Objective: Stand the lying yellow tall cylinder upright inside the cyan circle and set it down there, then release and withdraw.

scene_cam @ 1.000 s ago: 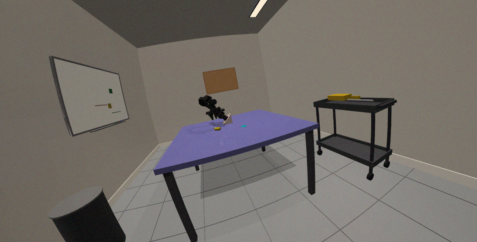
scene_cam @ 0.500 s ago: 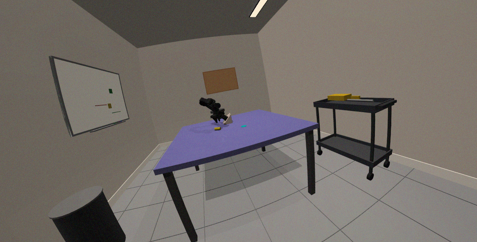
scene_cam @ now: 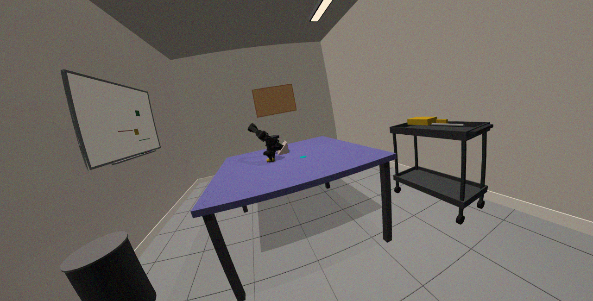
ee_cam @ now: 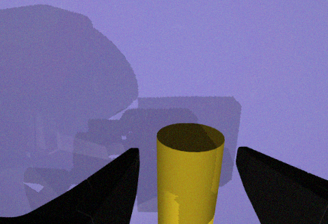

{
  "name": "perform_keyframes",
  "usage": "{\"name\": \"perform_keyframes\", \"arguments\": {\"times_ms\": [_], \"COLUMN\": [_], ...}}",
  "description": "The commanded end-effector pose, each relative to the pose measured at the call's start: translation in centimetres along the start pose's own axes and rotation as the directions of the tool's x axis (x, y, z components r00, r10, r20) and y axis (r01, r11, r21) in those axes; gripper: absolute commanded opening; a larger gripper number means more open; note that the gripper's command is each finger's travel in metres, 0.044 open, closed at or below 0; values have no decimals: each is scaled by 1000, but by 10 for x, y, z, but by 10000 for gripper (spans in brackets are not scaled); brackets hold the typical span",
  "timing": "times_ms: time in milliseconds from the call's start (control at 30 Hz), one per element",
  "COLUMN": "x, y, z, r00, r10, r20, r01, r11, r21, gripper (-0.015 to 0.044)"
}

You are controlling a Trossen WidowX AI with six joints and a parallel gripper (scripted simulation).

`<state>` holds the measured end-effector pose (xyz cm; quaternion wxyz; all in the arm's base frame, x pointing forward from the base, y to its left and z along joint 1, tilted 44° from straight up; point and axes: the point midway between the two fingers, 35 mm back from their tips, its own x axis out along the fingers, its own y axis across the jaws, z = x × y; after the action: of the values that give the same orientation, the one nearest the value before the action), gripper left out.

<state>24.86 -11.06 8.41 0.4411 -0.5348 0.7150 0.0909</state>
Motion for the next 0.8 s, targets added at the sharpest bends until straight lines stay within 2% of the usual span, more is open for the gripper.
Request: {"name": "perform_keyframes", "arguments": {"times_ms": [0,67,767], "x": [2,2,-18], "y": [0,0,-11], "z": [-1,-1,6], "r00": [1000,1000,998], "r10": [-6,-6,-50], "r20": [-3,-3,35], "r01": [6,6,48], "r11": [1000,1000,997], "r21": [-1,-1,62], "gripper": [152,105,105]}}
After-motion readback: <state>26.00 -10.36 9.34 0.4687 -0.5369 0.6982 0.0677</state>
